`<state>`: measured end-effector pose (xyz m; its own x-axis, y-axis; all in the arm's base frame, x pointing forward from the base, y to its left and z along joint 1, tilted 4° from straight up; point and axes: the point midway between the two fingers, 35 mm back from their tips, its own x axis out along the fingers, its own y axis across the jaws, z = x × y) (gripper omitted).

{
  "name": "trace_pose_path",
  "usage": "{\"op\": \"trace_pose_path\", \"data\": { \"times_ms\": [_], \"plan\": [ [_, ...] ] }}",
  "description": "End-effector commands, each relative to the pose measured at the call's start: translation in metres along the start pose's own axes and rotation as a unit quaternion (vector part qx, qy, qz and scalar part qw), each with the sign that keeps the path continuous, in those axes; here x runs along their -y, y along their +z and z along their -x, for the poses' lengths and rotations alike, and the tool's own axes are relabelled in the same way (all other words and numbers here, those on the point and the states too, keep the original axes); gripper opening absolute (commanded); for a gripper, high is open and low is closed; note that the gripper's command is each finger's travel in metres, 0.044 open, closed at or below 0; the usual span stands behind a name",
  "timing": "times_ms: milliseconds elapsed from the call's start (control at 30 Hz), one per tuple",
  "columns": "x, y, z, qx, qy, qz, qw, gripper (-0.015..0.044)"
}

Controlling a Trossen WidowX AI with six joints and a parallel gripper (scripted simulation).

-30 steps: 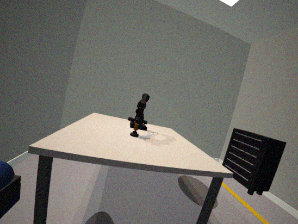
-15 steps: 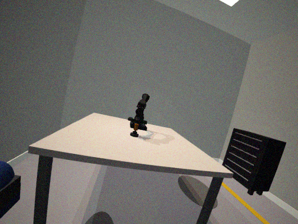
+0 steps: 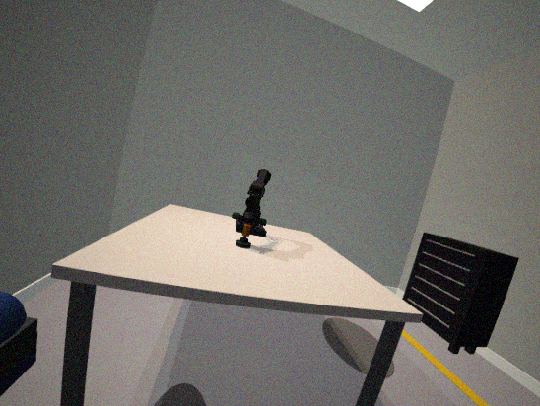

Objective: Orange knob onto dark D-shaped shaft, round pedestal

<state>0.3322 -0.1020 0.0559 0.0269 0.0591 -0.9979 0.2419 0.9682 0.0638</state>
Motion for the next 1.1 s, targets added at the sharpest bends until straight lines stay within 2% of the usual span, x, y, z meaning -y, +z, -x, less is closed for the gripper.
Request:
{"op": "trace_pose_path", "data": {
  "times_ms": [0,200,433,1067],
  "plan": [
    [0.0002,0.0003,0.0007,0.001,-0.001,-0.002,1.0,0.0],
    [-0.0003,0.0006,0.005,0.001,-0.001,-0.007,1.0,0.0],
    [-0.0002,0.0018,0.0042,0.001,-0.001,-0.107,0.994,0.0],
    [-0.0001,0.0009,-0.0001,0.001,-0.001,-0.107,0.994,0.0]
  ]
}}
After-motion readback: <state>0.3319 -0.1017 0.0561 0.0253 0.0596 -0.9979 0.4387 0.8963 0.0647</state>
